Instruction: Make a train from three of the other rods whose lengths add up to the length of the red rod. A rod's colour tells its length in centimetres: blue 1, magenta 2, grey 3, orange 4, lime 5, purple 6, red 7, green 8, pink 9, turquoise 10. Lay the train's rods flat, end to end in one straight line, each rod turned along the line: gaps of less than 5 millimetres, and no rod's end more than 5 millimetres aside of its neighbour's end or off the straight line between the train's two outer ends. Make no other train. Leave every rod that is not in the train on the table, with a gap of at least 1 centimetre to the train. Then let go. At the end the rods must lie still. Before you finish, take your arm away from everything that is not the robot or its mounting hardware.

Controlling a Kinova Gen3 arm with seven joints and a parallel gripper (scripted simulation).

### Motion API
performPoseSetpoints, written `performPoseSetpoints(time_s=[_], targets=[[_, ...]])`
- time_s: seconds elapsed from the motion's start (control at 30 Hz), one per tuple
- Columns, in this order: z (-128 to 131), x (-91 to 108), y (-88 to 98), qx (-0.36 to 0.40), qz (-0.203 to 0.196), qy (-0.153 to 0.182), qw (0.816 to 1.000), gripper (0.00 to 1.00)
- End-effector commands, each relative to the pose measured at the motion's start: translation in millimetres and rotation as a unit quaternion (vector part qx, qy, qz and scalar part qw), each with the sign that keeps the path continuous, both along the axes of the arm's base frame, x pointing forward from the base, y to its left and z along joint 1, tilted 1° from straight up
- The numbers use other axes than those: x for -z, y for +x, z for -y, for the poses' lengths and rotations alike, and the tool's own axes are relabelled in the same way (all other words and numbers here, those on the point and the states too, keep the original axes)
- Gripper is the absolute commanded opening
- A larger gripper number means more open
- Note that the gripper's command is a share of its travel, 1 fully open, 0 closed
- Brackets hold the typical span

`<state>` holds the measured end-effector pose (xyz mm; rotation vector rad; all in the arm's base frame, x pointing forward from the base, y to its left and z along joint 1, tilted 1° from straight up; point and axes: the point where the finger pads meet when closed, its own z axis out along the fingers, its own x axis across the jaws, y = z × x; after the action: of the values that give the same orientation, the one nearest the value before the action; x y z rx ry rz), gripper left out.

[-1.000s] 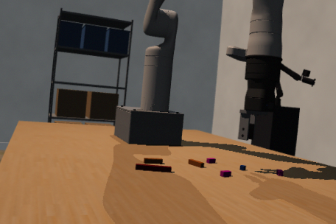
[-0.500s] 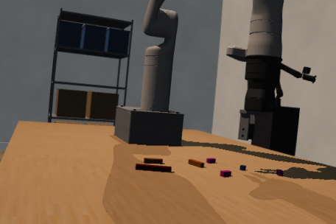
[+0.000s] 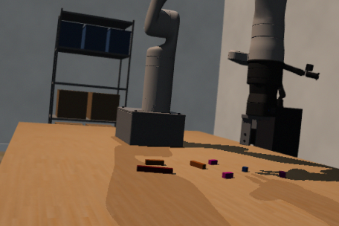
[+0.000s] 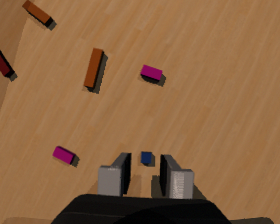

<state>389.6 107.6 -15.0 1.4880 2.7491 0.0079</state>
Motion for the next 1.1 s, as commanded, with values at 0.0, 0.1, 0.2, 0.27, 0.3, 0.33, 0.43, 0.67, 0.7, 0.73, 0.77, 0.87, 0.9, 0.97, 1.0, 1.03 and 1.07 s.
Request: performPoseSetpoints(time_s=[0.0,0.1,0.2,0.27,0.3,0.33,0.43,0.67,0.7,0.73,0.77,0.87,0.9,0.97,1.0,1.03,1.07], targets=[[-1,2.6,-0.4,-0.001,-0.001,0.000,1.000,0.54],[-1,6.6,-0.4,-0.001,-0.001,0.000,1.000,0.54],[-1,11.0,-0.3,-0.001,-0.001,0.000,1.000,0.54],[-1,14.1,-0.3,-0.001,-0.001,0.000,1.000,0.54],[-1,15.6,-0.2,-0.001,-0.001,0.000,1.000,0.54],[-1,17.2,-0.2,-0.001,-0.001,0.000,1.000,0.54],[0,21.9,-0.1,-0.001,-0.001,0.000,1.000,0.54],[0,29.3,0.0,-0.001,-0.001,0.000,1.000,0.54],[0,30.7,0.0,-0.001,-0.001,0.000,1.000,0.54],[0,32.0,0.0,-0.001,-0.001,0.000,1.000,0.54],[0,33.2,0.0,-0.001,-0.001,0.000,1.000,0.54],[0,36.5,0.1,-0.001,-0.001,0.000,1.000,0.54],[0,37.4,0.1,-0.001,-0.001,0.000,1.000,0.54],[0,39.0,0.1,-0.001,-0.001,0.000,1.000,0.54],[0,39.7,0.1,-0.001,-0.001,0.000,1.000,0.54],[0,39.7,0.1,-0.001,-0.001,0.000,1.000,0.54],[0,39.7,0.1,-0.001,-0.001,0.000,1.000,0.54]])
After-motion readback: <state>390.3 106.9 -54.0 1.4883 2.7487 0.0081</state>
